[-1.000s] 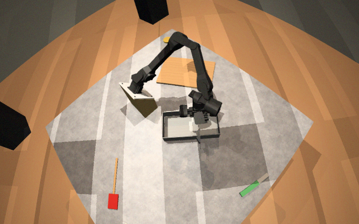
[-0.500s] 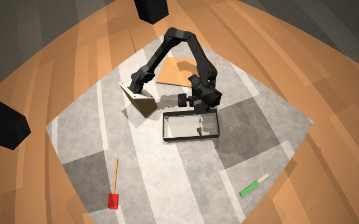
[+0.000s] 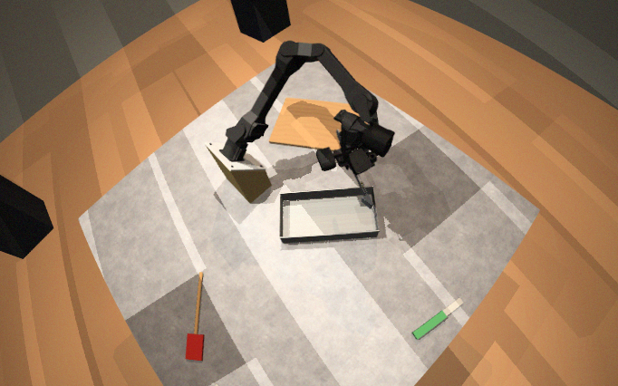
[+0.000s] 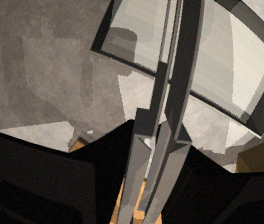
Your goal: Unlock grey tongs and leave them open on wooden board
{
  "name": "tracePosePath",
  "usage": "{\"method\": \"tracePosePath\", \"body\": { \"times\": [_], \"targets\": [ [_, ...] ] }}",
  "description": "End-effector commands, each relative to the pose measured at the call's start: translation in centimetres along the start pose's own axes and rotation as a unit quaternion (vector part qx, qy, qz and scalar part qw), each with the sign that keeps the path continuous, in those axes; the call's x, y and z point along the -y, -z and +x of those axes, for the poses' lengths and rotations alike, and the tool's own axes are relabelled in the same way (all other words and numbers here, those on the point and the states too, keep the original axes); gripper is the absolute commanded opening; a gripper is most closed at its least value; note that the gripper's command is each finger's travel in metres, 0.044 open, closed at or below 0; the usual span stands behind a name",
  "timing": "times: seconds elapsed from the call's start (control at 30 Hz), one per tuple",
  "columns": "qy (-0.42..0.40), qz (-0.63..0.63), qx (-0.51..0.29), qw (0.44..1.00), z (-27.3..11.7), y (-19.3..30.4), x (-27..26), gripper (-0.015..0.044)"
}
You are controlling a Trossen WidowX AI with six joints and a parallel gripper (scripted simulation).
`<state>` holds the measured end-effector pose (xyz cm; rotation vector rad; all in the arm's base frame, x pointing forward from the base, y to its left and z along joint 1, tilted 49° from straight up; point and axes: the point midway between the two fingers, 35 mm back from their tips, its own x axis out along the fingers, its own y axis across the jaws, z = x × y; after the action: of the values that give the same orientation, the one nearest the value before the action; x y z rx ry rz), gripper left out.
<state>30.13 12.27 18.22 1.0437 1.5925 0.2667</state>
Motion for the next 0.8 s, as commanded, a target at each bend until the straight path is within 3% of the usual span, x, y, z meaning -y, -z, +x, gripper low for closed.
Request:
{"method": "tracePosePath", "body": {
  "times": [0.0, 0.6, 0.77],
  "targets": [
    [0.001, -0.051, 0.007, 0.999, -0.2, 1.9, -1.1, -0.0150],
    [-0.019, -0.301, 0.009, 0.953, -1.3, 13.4, -5.2, -0.0150],
    [-0.020, -0.311, 0.008, 0.950, -1.4, 13.9, -5.3, -0.0150]
  ]
}}
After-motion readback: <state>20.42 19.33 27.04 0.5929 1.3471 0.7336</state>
